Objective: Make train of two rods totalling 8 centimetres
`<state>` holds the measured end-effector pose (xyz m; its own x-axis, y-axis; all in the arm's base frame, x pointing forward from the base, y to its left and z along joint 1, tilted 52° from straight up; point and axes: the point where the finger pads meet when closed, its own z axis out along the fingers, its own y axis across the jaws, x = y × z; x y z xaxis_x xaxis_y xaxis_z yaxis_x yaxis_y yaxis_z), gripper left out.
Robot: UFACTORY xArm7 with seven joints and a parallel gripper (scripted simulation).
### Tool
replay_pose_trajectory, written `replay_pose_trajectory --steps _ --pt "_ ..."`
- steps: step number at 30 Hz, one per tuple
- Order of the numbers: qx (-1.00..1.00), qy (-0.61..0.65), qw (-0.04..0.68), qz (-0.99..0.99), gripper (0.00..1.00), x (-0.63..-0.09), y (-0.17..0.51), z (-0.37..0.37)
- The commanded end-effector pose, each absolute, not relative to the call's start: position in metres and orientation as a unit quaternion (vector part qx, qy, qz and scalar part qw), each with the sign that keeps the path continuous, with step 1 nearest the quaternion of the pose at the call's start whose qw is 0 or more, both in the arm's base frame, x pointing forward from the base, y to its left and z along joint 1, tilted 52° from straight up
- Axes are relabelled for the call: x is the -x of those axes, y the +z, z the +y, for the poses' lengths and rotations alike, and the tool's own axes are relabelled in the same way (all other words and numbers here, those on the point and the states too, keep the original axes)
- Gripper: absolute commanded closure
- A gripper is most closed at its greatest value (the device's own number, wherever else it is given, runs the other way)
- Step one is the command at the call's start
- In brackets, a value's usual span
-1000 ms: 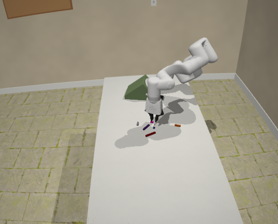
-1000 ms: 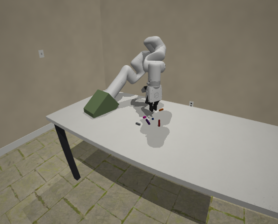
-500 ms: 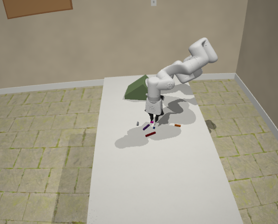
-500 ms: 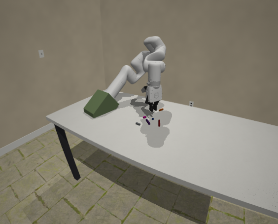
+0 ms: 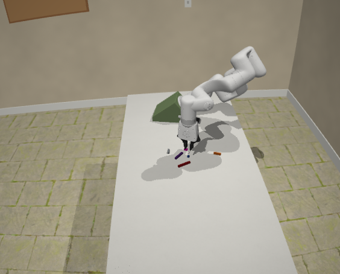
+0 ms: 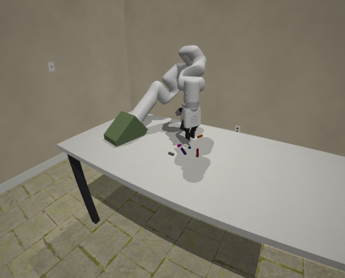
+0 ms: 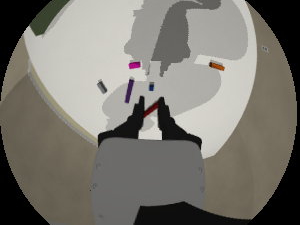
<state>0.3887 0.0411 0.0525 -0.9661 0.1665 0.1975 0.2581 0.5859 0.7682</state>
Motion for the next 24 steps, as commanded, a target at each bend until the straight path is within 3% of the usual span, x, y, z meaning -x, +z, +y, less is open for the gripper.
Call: replay_pose_trajectory --steps 1,24 --pt "0.121 -0.438 0.050 -0.889 0.76 -0.390 0.050 0.042" --pt "0.121 -0.438 0.050 -0.889 0.76 -0.391 0.032 0.066"
